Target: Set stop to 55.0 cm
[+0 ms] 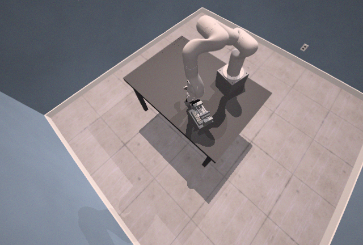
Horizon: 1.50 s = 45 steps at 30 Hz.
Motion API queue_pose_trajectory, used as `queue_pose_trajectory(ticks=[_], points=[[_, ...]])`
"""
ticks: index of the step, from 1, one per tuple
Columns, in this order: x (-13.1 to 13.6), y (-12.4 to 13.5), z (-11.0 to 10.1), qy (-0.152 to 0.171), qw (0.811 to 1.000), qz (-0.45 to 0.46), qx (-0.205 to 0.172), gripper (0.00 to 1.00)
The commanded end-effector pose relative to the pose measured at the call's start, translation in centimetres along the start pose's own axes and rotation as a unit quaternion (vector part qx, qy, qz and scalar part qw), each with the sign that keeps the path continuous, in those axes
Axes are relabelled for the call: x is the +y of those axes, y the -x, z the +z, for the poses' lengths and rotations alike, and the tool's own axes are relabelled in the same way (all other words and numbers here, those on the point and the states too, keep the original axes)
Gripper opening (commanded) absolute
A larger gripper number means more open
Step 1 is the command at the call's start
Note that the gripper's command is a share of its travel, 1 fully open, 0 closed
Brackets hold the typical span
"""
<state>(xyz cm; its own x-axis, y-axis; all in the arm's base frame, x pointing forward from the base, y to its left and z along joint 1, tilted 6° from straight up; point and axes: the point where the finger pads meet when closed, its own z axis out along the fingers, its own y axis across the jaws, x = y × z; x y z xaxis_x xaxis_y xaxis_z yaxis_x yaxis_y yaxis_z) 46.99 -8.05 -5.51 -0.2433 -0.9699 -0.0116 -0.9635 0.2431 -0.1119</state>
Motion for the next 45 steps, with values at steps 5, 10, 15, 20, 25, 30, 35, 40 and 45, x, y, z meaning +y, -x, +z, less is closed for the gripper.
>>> queue_pose_trajectory(ticks=[5, 10, 15, 20, 25, 30, 35, 40, 45], points=[[1.6, 0.0, 1.1, 0.001, 1.0, 0.0, 0.0, 0.06], [2.7, 0.0, 1.2, 0.001, 1.0, 0.0, 0.0, 0.06], [3.3, 0.0, 1.1, 0.001, 1.0, 0.0, 0.0, 0.06], [4.2, 0.0, 0.7, 0.001, 1.0, 0.0, 0.0, 0.06], [5.0, 0.0, 0.0, 0.001, 1.0, 0.0, 0.0, 0.06], [5.3, 0.0, -0.5, 0.001, 1.0, 0.0, 0.0, 0.06], [5.6, 0.0, -1.5, 0.001, 1.0, 0.0, 0.0, 0.06], [5.6, 0.0, -2.5, 0.001, 1.0, 0.0, 0.0, 0.06], [5.1, 0.0, -3.6, 0.001, 1.0, 0.0, 0.0, 0.06]])
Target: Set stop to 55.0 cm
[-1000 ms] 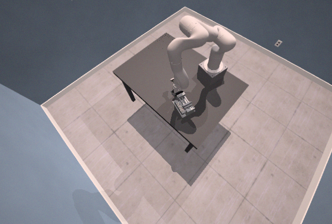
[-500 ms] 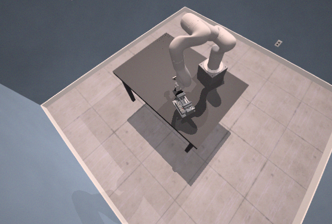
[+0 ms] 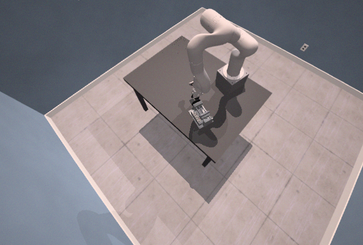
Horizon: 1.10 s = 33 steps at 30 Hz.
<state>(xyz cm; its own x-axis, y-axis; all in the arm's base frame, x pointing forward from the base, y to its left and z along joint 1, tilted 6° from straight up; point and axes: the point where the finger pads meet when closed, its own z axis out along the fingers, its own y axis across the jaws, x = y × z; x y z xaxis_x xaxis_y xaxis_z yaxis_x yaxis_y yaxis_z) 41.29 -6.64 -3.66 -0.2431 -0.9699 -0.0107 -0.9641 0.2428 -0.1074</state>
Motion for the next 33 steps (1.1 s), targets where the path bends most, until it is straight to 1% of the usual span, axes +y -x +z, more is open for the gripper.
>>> queue_pose_trajectory(ticks=[1, 11, 17, 19, 26, 33], points=[[-0.5, 0.0, -1.1, -0.001, 1.0, 0.0, 0.0, 0.06], [-2.2, 0.0, -2.4, -0.001, 1.0, 0.0, 0.0, 0.06], [-3.6, 0.0, -2.5, -0.001, 1.0, 0.0, 0.0, 0.06], [-3.6, 0.0, -2.5, -0.001, 1.0, 0.0, 0.0, 0.06], [-5.0, 0.0, -2.0, -0.001, 1.0, 0.0, 0.0, 0.06], [-6.0, 0.0, -0.8, -0.001, 1.0, 0.0, 0.0, 0.06]])
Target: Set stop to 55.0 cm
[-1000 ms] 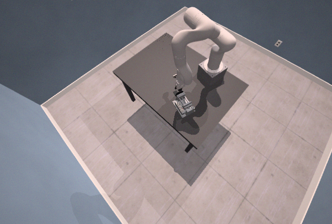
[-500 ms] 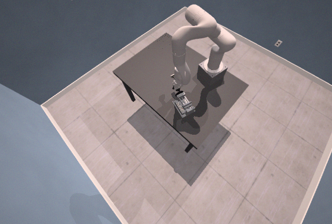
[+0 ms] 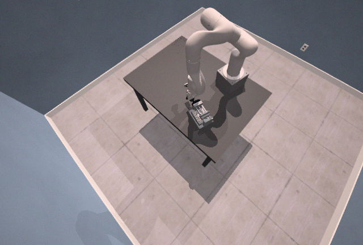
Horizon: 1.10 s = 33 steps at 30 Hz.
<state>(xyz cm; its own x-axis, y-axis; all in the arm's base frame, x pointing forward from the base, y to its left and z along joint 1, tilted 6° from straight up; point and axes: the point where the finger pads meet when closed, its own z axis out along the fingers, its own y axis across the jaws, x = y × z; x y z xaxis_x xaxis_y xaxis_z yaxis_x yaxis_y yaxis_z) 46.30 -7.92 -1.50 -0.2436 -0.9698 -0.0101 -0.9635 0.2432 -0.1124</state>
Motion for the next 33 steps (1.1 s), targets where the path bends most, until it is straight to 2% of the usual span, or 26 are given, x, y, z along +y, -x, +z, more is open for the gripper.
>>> queue_pose_trajectory(ticks=[1, 20, 33], points=[[-0.7, 0.0, 1.0, 0.001, 1.0, 0.0, 0.0, 0.06], [-0.2, 0.0, 4.2, 0.001, 1.0, 0.0, 0.0, 0.06], [2.4, 0.0, 5.3, 0.001, 1.0, 0.0, 0.0, 0.06]])
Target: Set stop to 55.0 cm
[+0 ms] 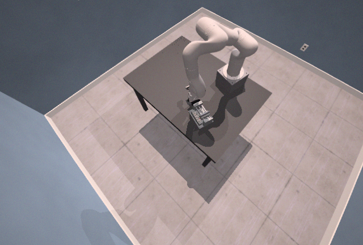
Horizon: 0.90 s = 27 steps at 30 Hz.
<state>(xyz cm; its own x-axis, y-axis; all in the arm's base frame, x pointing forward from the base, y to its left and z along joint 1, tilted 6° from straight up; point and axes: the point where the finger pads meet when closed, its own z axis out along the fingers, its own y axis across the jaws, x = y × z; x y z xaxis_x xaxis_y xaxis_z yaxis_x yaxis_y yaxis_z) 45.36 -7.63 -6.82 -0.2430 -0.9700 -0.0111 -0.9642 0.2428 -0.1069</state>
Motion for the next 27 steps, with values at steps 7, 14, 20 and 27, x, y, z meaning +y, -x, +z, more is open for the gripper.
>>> queue_pose_trajectory(ticks=[7, 14, 20, 27], points=[[1.7, 0.0, 0.0, -0.002, 1.0, 0.0, 0.0, 0.06], [2.6, 0.0, -0.5, -0.002, 1.0, 0.0, 0.0, 0.06], [3.2, 0.0, -1.1, -0.002, 1.0, 0.0, 0.0, 0.06], [3.6, 0.0, -1.8, -0.002, 1.0, 0.0, 0.0, 0.06]])
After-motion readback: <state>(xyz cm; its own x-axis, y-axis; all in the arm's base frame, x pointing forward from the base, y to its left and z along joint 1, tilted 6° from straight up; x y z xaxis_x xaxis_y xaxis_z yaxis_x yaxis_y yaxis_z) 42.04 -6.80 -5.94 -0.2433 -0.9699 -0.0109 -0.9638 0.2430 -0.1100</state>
